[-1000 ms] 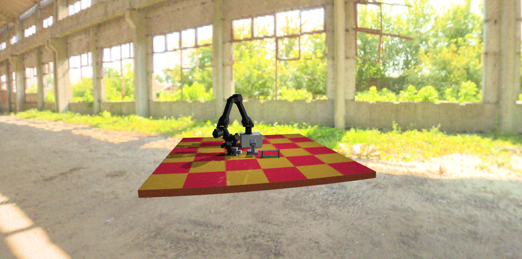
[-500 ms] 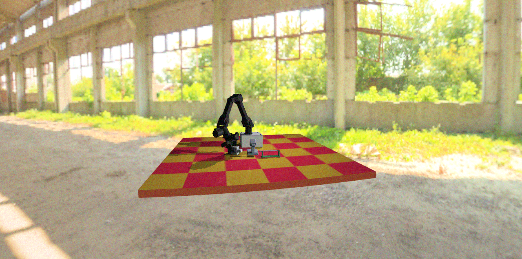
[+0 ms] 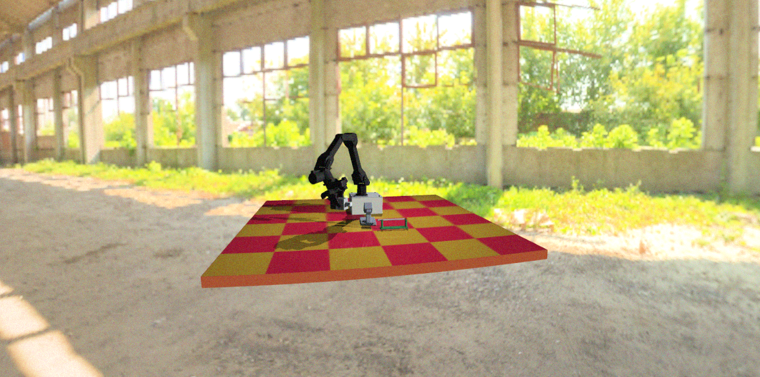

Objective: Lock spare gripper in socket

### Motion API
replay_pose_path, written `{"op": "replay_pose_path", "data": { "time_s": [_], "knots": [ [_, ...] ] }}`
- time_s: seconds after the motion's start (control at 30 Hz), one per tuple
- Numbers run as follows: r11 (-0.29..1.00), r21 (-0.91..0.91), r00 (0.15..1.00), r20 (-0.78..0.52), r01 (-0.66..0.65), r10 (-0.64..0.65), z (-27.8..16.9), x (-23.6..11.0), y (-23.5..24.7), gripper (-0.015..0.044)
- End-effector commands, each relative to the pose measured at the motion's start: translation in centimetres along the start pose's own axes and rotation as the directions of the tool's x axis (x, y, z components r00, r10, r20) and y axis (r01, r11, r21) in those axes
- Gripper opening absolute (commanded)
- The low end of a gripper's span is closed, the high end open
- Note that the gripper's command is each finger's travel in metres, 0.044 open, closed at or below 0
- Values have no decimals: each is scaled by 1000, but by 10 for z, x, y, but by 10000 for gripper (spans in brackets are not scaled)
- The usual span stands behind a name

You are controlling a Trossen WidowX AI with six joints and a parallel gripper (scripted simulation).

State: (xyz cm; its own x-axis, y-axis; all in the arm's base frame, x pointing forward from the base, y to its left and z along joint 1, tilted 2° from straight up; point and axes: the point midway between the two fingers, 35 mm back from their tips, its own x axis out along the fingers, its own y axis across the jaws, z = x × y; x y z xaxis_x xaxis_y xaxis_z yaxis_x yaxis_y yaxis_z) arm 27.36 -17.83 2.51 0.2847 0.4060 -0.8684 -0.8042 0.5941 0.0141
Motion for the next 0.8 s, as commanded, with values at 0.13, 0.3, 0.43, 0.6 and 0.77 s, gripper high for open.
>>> {"op": "replay_pose_path", "data": {
  "time_s": [0.13, 0.3, 0.43, 0.6, 0.77],
  "knots": [
    [1000, 1, 1000, 2, 8, -8, 17, -27, 2, 0],
    [1000, -4, 1000, -1, 6, -6, 12, -21, 2, 0],
    [1000, -1, 1000, -2, 5, -5, 13, -21, 2, 0],
    [997, 74, 999, -31, -26, 28, 23, -17, 10, 0],
    [986, 161, 996, -66, -53, 64, 34, -13, 19, 0]
  ]
}}
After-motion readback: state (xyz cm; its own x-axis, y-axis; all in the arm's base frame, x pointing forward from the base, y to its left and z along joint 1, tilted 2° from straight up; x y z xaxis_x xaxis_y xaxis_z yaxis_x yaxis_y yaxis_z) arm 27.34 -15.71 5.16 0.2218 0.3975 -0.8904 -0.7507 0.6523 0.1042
